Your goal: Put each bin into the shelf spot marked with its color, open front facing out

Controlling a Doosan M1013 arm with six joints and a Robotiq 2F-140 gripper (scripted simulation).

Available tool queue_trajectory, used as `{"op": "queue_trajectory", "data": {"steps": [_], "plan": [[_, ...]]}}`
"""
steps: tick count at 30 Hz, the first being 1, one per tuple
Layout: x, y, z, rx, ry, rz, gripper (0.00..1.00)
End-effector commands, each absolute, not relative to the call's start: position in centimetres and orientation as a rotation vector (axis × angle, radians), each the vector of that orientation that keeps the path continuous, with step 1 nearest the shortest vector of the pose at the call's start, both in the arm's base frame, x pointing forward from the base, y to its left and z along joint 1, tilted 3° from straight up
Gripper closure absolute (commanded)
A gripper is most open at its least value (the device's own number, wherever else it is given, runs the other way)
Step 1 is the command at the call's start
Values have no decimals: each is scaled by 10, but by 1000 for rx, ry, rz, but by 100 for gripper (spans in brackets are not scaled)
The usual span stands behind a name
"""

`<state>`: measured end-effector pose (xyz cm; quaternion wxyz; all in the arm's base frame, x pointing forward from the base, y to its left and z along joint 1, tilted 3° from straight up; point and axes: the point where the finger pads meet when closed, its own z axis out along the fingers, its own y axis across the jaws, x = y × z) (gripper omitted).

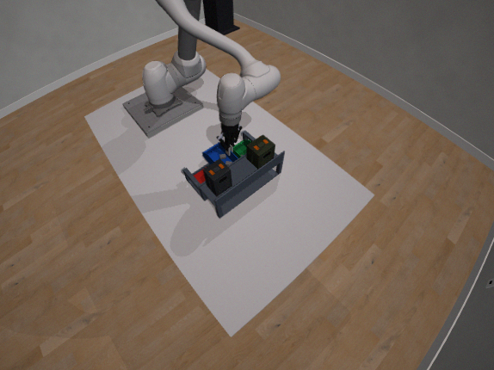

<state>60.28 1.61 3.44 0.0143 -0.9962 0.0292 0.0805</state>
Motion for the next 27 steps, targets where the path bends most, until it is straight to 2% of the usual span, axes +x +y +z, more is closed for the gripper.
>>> {"op": "queue_trajectory", "data": {"steps": [1, 27], "plan": [[603, 16, 35, -3101, 91, 251, 85], [603, 16, 43, -3101, 91, 251, 85]]}}
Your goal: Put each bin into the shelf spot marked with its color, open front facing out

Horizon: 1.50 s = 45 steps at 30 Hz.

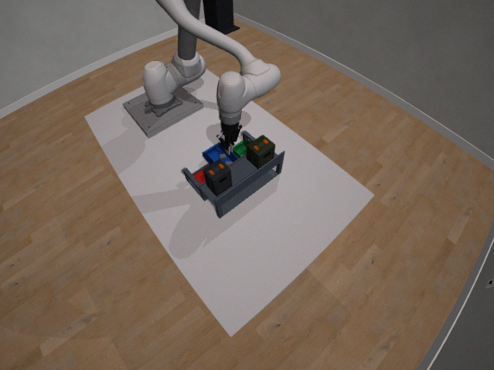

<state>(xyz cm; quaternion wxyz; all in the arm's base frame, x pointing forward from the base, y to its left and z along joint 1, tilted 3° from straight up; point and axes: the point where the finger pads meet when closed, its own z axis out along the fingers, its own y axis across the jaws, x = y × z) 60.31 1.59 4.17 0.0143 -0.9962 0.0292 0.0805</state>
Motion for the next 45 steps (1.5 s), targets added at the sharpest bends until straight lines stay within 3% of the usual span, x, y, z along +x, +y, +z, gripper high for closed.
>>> {"op": "queue_trajectory", "data": {"steps": [1, 45], "plan": [[603, 16, 44, -3101, 91, 251, 85], [606, 14, 107, -3101, 91, 251, 85]]}}
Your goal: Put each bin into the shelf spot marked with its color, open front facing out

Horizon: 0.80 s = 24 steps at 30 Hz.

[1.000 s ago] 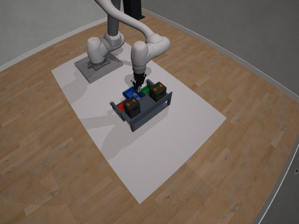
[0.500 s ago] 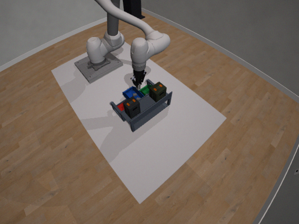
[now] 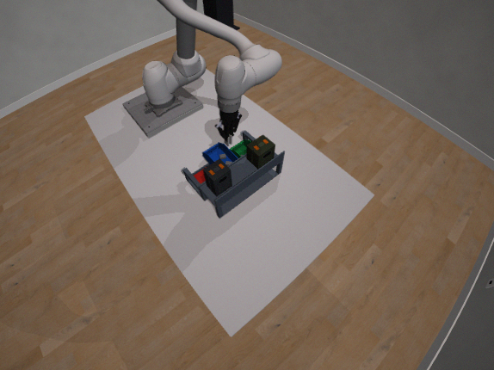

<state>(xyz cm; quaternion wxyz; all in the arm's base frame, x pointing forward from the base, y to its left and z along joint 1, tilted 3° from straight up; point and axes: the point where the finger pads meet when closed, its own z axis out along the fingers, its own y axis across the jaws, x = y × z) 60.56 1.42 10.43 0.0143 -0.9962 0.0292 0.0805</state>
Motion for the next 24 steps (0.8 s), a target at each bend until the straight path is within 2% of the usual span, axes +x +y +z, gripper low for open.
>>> {"op": "queue_trajectory", "data": {"steps": [1, 24], "plan": [[606, 14, 109, -3101, 91, 251, 85], [607, 13, 132, -3101, 91, 251, 85]]}}
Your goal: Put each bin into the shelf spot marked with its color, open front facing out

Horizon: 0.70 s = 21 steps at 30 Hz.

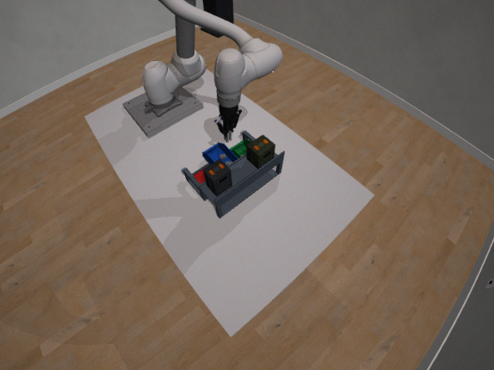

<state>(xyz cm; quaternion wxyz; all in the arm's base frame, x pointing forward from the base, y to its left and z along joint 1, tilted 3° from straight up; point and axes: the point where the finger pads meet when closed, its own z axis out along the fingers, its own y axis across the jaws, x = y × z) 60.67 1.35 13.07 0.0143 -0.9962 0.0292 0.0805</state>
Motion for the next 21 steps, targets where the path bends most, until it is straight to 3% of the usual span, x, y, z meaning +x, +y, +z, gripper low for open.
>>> {"op": "queue_trajectory", "data": {"steps": [1, 18, 19, 21], "plan": [[607, 13, 132, -3101, 91, 251, 85], [607, 13, 134, -3101, 91, 251, 85], [607, 13, 134, -3101, 91, 251, 90], [607, 13, 134, -3101, 91, 251, 90]]}}
